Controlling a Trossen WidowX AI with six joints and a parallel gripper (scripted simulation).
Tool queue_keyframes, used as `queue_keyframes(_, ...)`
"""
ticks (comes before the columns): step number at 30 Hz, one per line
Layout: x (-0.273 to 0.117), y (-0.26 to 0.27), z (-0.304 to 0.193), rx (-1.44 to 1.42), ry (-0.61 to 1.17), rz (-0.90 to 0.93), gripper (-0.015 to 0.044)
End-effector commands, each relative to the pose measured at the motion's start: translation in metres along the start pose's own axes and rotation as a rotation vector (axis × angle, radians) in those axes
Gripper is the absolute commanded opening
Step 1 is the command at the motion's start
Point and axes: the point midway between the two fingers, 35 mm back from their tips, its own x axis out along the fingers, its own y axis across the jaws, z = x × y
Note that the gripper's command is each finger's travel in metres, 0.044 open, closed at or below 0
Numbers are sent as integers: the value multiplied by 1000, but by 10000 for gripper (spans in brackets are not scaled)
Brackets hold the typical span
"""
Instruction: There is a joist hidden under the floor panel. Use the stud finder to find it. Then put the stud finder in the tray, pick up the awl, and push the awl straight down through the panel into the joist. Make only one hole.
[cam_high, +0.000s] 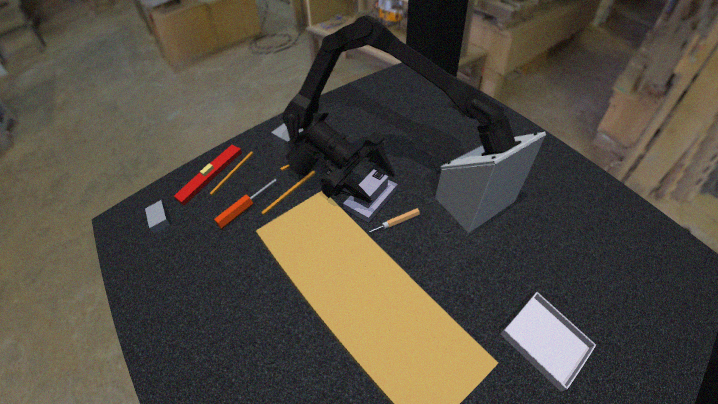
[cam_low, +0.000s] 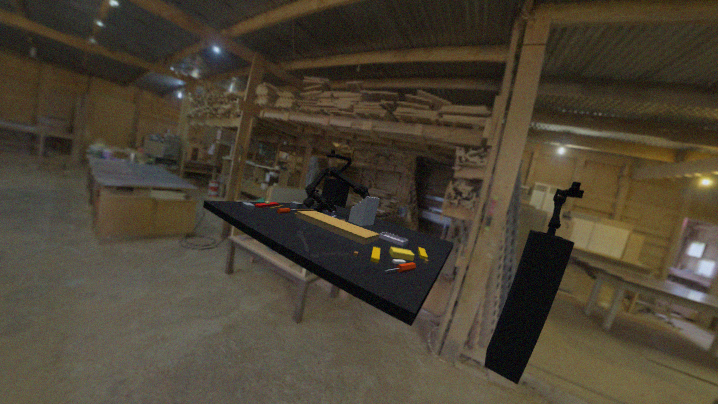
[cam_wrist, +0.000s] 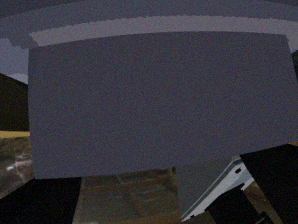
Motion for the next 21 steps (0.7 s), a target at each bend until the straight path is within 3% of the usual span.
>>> queue_keyframes(1,0,0,0,0,0,0,440)
queue_keyframes(21,-19,0,0,0,-1,1,440)
